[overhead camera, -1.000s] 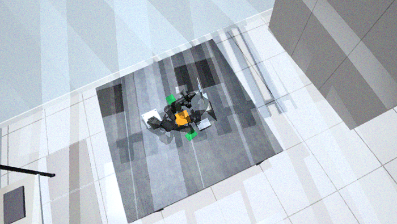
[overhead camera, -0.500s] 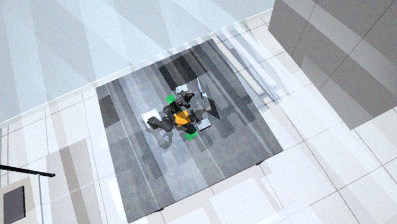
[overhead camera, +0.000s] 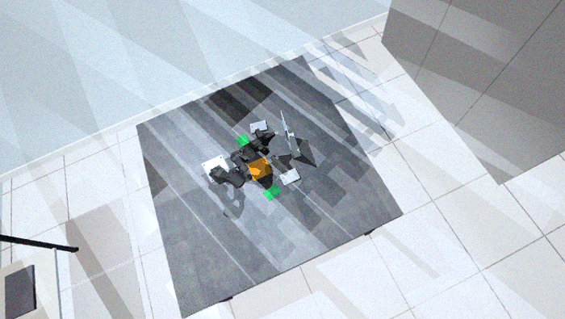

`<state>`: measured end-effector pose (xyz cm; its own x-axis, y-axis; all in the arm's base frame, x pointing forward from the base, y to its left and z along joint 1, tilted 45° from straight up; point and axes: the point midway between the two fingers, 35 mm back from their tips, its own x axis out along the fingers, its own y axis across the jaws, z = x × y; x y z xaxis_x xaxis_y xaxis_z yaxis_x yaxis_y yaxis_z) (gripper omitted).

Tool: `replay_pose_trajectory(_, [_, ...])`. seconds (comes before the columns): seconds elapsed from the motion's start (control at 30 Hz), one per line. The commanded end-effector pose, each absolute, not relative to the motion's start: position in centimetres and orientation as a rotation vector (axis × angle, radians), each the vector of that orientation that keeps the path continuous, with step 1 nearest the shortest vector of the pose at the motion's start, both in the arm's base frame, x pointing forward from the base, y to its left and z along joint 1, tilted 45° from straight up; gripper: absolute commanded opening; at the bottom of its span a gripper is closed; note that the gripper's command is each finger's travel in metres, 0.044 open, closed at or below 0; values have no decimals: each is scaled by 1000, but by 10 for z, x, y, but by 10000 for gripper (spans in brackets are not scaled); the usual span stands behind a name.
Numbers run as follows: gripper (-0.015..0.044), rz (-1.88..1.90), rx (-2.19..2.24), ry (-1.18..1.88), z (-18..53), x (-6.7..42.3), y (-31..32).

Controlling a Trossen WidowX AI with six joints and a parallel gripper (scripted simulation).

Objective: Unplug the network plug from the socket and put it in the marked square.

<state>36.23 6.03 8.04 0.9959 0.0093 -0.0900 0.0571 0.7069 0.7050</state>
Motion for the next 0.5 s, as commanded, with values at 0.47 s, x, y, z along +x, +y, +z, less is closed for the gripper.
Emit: replay_pose_trajectory(0.47, [0, -35, 791, 101, 79, 349, 64])
